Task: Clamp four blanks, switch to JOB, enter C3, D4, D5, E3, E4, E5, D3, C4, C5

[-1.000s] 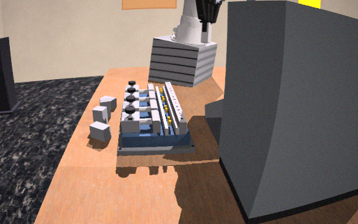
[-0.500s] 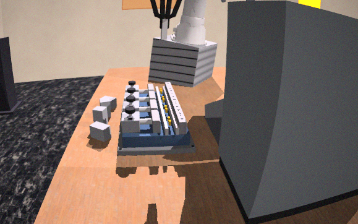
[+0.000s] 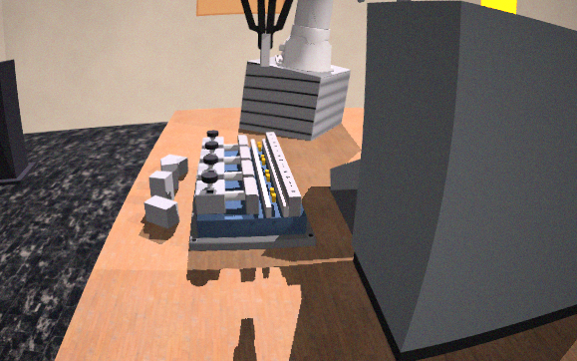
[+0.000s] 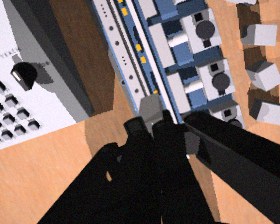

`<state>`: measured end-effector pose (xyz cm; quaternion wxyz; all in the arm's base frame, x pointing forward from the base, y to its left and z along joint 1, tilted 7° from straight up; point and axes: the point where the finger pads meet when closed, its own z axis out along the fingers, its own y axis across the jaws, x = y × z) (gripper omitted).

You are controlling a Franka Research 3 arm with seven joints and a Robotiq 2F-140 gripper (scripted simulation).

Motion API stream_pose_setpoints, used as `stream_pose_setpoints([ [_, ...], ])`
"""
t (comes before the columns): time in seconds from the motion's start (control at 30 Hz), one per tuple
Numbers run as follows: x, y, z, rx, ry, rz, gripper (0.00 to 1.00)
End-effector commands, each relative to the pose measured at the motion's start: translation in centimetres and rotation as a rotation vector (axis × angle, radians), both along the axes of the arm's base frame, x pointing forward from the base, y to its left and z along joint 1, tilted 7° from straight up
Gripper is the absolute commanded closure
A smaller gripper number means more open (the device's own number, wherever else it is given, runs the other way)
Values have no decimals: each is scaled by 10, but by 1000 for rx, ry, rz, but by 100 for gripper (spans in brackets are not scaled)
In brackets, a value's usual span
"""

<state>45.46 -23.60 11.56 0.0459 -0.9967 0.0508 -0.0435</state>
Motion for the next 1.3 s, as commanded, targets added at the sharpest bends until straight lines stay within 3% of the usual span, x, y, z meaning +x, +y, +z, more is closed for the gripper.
stream_pose_setpoints([
  [0.0, -2, 0, 0, 5, 6, -7, 100],
  [0.53, -2, 0, 0, 5, 6, -3, 100],
  [0.67, -12, -18, 12, -1, -7, 82, 100],
  [0.77, -35, -51, 24, -13, -27, 232, 100],
  [0.87, -72, -95, 24, -28, -40, 347, 100],
  [1.03, -132, -149, -18, -42, -43, 404, 100],
  [1.1, -132, -149, -18, -42, -43, 404, 100],
  [1.13, -152, -162, -36, -39, -40, 431, 100],
  [1.27, -176, -175, -74, -41, -36, 511, 100],
])
